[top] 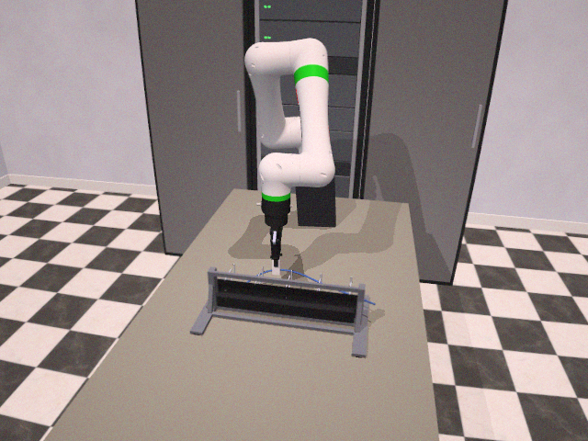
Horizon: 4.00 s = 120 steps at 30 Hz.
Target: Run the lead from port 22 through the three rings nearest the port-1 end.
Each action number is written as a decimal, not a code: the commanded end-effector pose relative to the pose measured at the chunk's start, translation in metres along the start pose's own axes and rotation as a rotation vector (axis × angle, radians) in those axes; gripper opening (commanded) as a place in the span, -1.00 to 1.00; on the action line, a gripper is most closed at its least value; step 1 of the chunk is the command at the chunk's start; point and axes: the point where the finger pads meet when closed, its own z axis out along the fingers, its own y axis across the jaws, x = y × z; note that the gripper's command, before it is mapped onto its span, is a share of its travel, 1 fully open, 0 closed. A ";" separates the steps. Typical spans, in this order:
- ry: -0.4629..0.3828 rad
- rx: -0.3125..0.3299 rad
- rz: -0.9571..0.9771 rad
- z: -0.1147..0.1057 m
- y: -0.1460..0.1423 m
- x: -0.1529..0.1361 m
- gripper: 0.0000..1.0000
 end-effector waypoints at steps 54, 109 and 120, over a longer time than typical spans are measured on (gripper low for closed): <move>0.000 0.000 0.096 -0.064 0.058 0.005 -1.00; 0.000 0.000 0.131 -0.064 0.046 0.021 -1.00; 0.000 0.000 0.131 -0.064 0.046 0.021 -1.00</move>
